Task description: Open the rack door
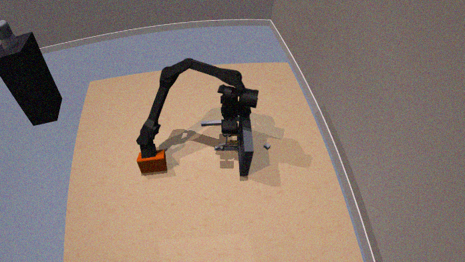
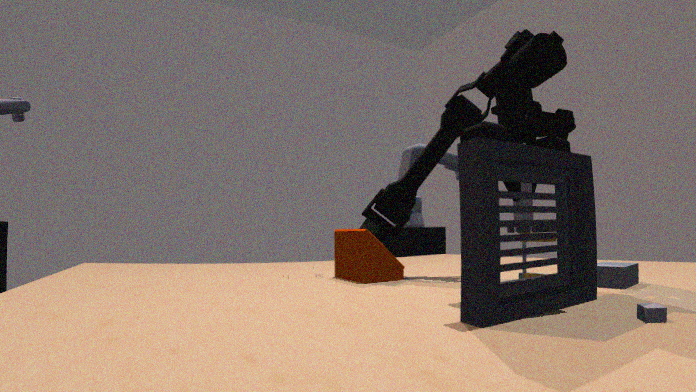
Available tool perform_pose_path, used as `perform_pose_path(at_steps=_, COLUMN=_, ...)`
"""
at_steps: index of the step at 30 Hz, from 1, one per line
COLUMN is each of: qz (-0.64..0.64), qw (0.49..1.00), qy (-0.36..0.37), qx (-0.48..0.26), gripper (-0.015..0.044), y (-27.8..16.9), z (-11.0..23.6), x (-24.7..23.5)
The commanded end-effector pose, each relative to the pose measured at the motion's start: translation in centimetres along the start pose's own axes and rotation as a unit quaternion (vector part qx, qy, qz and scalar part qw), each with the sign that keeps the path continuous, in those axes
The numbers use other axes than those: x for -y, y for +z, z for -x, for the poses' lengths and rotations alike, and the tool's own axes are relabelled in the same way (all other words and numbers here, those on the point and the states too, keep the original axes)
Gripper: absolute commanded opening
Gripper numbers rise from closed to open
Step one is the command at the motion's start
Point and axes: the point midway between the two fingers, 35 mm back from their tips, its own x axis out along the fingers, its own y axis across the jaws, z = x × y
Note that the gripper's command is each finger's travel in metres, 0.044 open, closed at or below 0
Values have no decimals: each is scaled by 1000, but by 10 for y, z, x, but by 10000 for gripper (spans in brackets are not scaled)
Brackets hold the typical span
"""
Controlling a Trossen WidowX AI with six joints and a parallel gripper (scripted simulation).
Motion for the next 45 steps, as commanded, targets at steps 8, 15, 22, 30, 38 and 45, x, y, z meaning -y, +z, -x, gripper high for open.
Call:
perform_pose_path(at_steps=8, qz=83, qw=997, qy=2, qx=-1, gripper=21, y=0, z=-1, x=0)
perform_pose_path(at_steps=15, qz=253, qw=967, qy=2, qx=-1, gripper=21, y=0, z=-1, x=0)
perform_pose_path(at_steps=22, qz=415, qw=910, qy=3, qx=0, gripper=21, y=0, z=-1, x=0)
perform_pose_path(at_steps=30, qz=586, qw=811, qy=3, qx=0, gripper=21, y=0, z=-1, x=0)
perform_pose_path(at_steps=38, qz=733, qw=680, qy=3, qx=1, gripper=21, y=0, z=-1, x=0)
perform_pose_path(at_steps=45, qz=818, qw=575, qy=3, qx=1, gripper=21, y=0, z=-1, x=0)
